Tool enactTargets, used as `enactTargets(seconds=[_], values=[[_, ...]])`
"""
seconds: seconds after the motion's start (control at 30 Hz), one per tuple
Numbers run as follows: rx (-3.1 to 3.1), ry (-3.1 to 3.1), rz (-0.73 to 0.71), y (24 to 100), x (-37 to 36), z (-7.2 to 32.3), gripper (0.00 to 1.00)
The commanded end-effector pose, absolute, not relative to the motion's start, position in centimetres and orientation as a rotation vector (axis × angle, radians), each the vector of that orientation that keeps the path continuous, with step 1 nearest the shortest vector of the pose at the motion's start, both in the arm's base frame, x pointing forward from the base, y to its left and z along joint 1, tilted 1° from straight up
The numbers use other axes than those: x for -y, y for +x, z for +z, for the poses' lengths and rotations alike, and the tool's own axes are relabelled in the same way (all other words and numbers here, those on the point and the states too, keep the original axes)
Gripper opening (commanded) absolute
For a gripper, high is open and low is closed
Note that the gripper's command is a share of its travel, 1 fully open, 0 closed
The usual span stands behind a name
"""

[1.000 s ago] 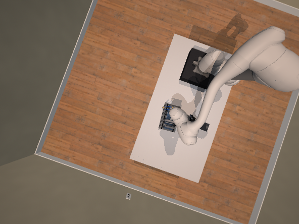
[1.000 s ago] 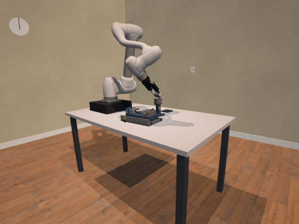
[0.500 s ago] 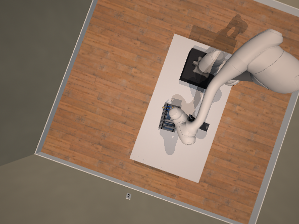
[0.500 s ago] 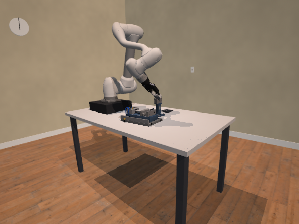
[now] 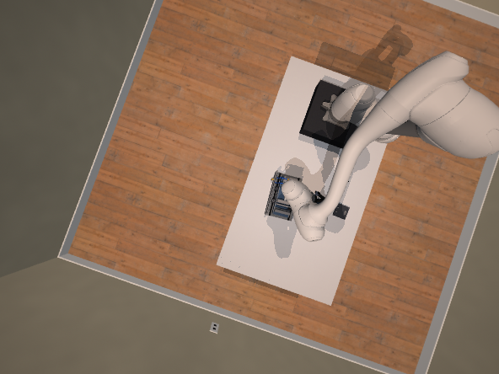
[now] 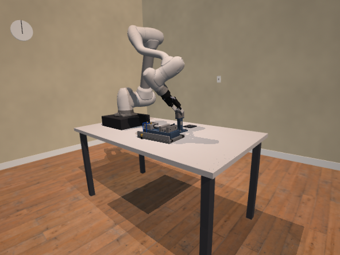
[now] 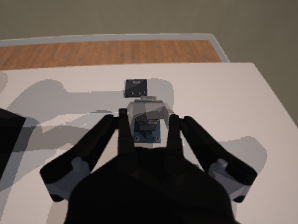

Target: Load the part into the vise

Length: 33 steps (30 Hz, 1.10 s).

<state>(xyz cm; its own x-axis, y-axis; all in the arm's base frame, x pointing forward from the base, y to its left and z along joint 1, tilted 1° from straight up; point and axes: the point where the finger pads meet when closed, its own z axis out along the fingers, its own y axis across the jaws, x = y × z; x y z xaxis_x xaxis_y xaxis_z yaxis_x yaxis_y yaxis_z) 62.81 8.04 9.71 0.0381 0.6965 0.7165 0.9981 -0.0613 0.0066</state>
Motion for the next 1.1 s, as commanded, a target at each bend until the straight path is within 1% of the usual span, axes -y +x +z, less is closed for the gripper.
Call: enactTargets(seconds=[0.0, 1.07], values=[[1.708, -1.811, -0.772, 62.82, -8.04, 9.65, 0.00], [1.708, -1.811, -0.772, 62.82, -8.05, 8.98, 0.00]])
